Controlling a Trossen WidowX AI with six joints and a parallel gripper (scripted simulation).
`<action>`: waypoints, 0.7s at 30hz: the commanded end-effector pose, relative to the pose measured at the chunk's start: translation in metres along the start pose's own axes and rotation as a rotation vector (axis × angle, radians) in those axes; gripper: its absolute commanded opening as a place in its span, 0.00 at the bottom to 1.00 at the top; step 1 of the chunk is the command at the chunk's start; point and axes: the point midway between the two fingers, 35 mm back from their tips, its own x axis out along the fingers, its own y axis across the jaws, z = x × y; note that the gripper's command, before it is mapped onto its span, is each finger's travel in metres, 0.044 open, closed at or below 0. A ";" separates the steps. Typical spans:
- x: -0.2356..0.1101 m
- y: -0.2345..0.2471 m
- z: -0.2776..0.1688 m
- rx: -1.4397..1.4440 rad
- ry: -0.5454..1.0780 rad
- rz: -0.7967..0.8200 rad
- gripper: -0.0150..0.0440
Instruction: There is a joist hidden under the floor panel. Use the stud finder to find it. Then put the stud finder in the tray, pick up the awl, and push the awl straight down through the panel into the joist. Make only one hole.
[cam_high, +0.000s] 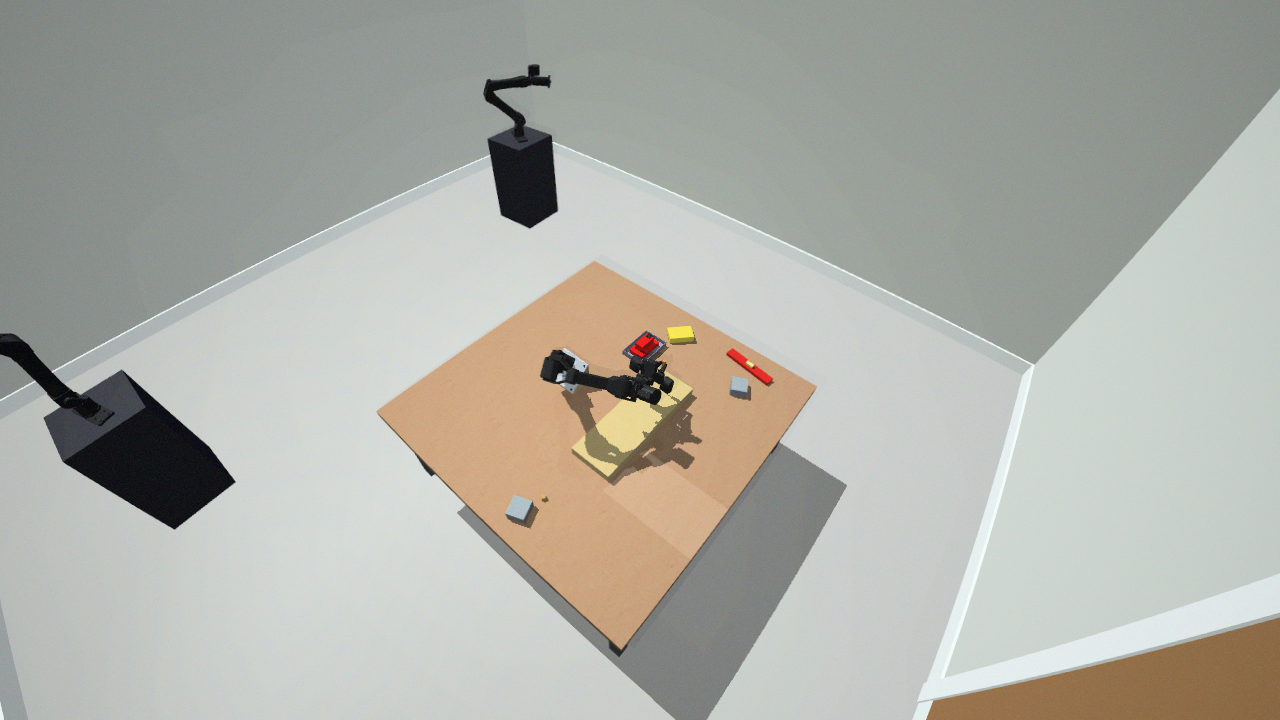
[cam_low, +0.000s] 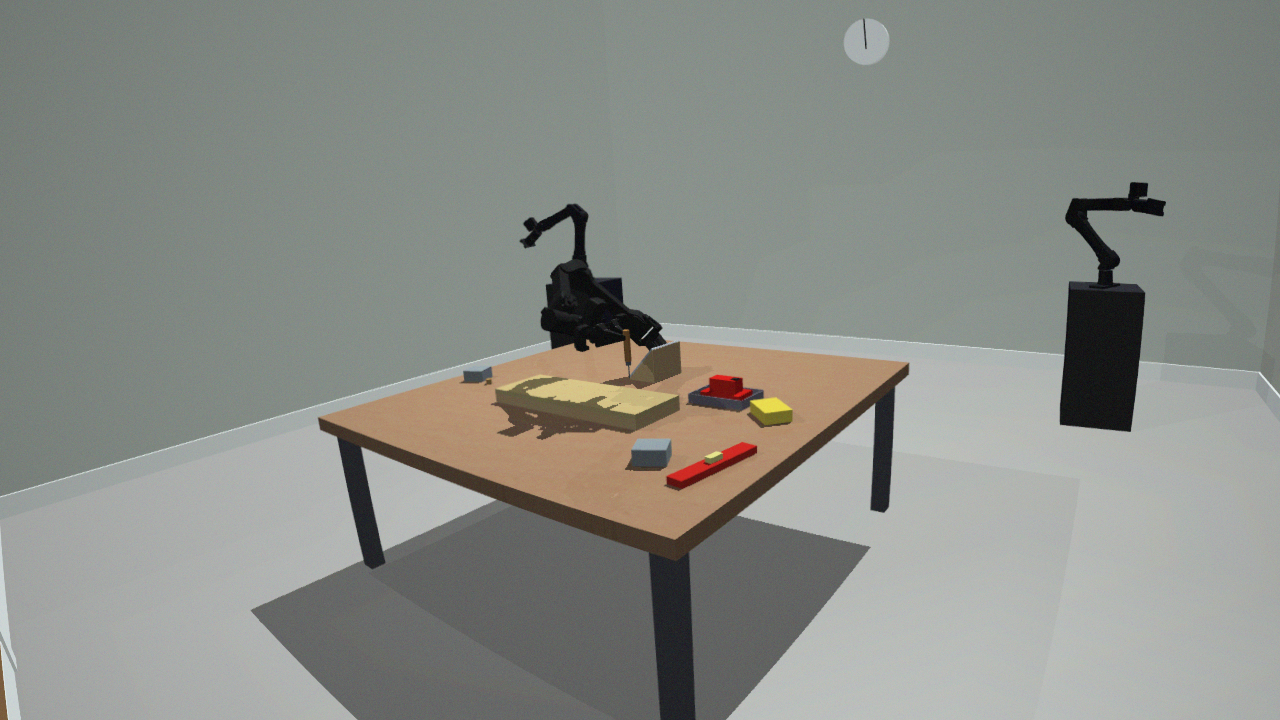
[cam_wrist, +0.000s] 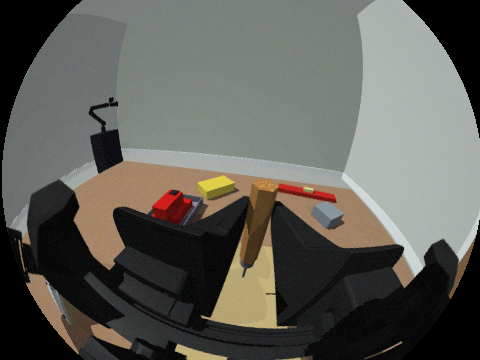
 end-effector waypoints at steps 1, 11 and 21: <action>0.002 0.000 0.004 -0.030 -0.028 0.004 0.25; 0.003 0.000 -0.001 -0.030 -0.028 0.004 0.25; 0.004 -0.001 -0.015 -0.030 -0.027 0.004 0.25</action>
